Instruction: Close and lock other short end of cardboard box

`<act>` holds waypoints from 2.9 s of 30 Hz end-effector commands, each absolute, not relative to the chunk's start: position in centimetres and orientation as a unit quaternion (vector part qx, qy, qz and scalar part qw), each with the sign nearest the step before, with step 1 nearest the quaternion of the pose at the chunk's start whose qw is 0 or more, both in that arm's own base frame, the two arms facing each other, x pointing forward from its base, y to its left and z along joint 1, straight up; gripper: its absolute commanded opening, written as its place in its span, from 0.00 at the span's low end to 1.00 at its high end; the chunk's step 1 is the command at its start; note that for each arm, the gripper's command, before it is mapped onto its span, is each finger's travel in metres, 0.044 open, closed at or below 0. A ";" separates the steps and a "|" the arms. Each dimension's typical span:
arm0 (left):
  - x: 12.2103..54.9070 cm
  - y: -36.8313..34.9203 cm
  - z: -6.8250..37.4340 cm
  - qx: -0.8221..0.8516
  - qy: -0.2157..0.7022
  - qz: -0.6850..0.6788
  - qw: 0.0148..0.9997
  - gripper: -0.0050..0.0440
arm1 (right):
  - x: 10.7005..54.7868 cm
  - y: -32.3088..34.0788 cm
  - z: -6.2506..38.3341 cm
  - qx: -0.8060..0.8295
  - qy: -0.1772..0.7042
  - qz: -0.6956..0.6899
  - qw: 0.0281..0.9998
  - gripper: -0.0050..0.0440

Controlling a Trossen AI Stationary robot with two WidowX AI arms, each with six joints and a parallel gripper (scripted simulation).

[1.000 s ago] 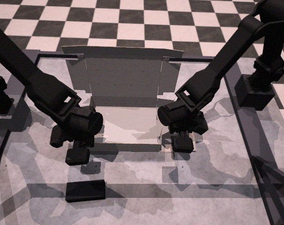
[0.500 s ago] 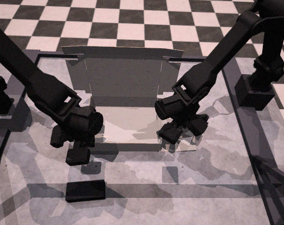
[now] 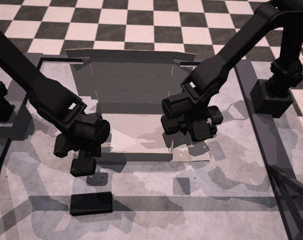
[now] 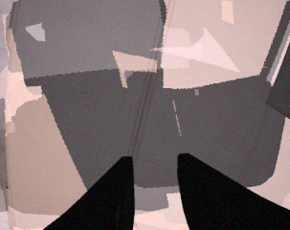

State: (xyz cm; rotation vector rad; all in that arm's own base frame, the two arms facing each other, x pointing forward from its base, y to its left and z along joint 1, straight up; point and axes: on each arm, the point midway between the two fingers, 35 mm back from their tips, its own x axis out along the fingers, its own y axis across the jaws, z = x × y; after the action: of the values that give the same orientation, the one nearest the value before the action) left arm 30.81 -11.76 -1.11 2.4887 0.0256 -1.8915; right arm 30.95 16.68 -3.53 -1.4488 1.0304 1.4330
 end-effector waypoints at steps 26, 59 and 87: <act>31.1 -11.9 -0.6 0.800 0.004 -0.599 0.010 0.11 | 31.6 16.3 -0.6 -0.518 0.476 0.512 0.493 0.10; 31.1 -11.9 -0.6 0.800 0.004 -0.599 0.010 0.11 | 27.6 15.2 -3.4 -0.321 0.490 0.232 0.777 0.41; 31.1 -11.9 -0.6 0.800 0.004 -0.599 0.010 0.11 | 26.6 7.9 -2.3 0.016 0.369 -0.030 0.929 0.41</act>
State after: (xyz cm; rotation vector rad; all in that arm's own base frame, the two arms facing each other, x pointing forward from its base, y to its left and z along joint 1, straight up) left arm 30.81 -11.76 -1.11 2.4887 0.0255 -1.8915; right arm 26.41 8.55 -2.94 -0.0334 0.8123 -0.0209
